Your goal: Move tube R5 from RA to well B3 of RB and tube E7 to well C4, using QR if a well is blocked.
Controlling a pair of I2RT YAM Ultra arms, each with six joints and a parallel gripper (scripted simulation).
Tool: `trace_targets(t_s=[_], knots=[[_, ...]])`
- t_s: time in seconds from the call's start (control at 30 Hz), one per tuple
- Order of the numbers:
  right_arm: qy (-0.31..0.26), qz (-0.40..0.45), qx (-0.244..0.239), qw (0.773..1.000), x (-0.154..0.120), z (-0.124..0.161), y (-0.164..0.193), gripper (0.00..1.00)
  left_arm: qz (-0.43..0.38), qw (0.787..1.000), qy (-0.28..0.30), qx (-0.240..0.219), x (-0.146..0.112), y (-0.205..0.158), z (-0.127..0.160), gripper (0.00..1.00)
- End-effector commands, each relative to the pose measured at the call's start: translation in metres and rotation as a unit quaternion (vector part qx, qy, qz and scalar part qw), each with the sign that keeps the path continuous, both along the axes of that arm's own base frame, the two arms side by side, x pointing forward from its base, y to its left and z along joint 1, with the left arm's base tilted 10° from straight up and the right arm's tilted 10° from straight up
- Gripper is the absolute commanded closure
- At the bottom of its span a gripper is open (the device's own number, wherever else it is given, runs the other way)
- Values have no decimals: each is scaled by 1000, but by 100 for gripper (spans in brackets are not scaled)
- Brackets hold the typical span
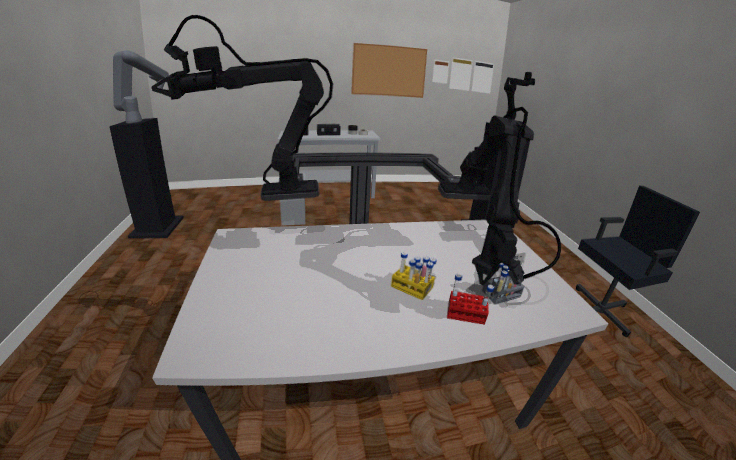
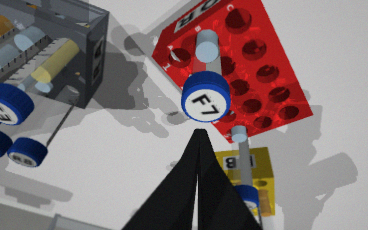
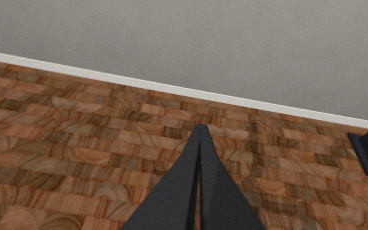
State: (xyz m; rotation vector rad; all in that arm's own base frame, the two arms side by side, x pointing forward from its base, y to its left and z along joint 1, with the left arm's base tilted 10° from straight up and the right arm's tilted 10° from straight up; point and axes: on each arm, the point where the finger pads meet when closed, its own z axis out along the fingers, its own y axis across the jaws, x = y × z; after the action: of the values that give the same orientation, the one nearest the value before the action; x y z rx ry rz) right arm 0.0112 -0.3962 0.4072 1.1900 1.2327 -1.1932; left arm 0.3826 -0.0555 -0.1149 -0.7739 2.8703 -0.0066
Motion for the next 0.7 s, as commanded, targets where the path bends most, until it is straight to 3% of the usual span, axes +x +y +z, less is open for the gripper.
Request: trace_targets(t_s=[0.0,0.17,0.67], knots=[[-5,-11,-25,1000,-8,25,12,100,1,1000,-25,2,17,0,18,100],[-5,-11,-25,1000,-8,25,12,100,0,1000,-5,6,-2,2,8,100],[-5,-11,-25,1000,-8,25,12,100,-2,1000,-8,5,-2,-3,14,100]])
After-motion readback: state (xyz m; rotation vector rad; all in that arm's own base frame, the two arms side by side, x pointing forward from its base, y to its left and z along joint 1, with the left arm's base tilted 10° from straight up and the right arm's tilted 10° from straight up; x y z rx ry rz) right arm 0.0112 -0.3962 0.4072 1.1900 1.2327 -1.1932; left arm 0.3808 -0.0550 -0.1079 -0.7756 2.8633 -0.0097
